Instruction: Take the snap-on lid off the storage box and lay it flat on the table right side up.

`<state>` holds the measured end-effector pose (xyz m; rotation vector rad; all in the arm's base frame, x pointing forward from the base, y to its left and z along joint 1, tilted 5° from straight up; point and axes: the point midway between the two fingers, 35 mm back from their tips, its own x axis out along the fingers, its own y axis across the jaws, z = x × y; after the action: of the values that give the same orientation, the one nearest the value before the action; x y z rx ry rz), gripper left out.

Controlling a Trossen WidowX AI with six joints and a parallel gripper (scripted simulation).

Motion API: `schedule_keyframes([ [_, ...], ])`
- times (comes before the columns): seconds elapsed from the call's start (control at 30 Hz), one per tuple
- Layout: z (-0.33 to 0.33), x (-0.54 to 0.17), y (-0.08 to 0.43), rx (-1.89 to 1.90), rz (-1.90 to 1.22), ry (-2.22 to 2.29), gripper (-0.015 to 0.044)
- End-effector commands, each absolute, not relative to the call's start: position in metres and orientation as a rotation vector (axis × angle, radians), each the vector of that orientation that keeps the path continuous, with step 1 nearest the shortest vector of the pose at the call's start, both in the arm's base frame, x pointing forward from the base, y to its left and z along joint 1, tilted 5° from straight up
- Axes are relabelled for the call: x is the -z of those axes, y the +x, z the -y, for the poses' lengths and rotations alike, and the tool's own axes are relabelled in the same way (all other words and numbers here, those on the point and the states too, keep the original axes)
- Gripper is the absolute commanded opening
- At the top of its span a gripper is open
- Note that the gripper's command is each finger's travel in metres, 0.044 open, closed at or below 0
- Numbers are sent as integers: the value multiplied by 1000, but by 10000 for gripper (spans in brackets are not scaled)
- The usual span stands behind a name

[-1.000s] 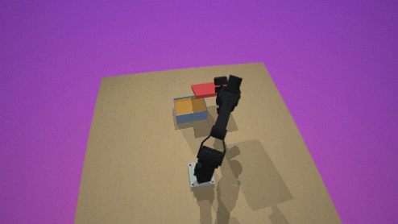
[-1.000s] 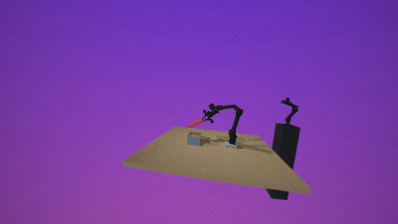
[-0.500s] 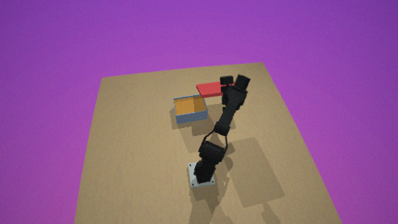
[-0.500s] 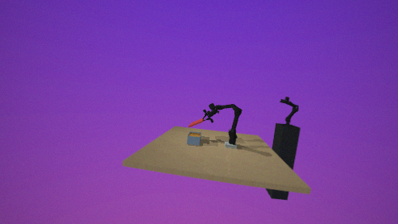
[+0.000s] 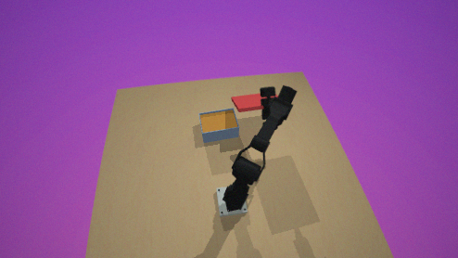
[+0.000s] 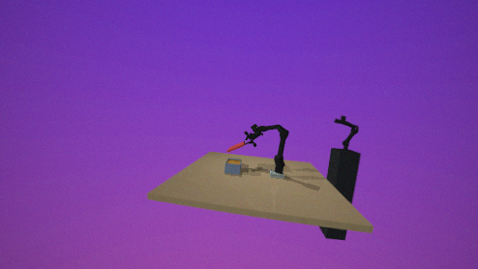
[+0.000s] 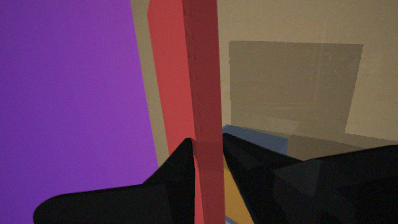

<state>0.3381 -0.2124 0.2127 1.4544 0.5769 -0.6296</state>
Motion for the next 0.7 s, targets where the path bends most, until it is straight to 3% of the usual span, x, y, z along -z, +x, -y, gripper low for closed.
schedule_keyframes([
  [0.0, 221, -221, 340, 612, -563, 1444, 0],
  [0.67, 261, -223, 337, 613, -562, 1440, 0],
])
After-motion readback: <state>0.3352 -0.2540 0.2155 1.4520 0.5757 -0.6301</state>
